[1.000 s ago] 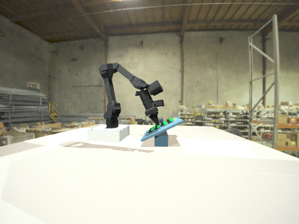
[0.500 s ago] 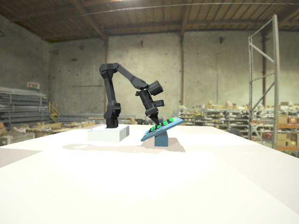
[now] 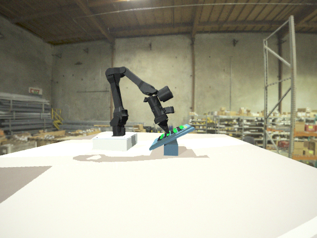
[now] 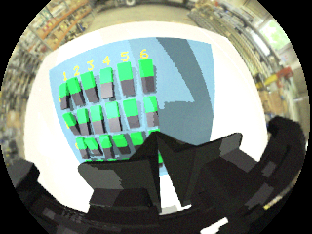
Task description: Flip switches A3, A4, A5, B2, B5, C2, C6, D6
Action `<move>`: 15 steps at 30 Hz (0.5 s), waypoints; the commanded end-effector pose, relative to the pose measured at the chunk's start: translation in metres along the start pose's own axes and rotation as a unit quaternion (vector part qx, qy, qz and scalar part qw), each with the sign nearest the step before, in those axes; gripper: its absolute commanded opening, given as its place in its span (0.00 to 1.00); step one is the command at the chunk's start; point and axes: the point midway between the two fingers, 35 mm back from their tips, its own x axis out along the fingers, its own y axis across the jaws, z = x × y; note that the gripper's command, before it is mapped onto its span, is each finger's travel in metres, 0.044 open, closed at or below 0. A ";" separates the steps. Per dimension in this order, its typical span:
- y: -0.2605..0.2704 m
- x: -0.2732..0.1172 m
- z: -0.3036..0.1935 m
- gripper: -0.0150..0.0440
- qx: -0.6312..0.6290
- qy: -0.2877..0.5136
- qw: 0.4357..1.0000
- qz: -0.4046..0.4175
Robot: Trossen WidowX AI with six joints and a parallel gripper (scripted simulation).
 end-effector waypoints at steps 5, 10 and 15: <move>0.000 0.004 -0.003 0.25 0.002 0.005 1.000 0.000; 0.000 0.004 -0.003 0.25 0.002 0.005 1.000 0.000; 0.000 0.005 -0.003 0.25 0.002 0.005 1.000 0.000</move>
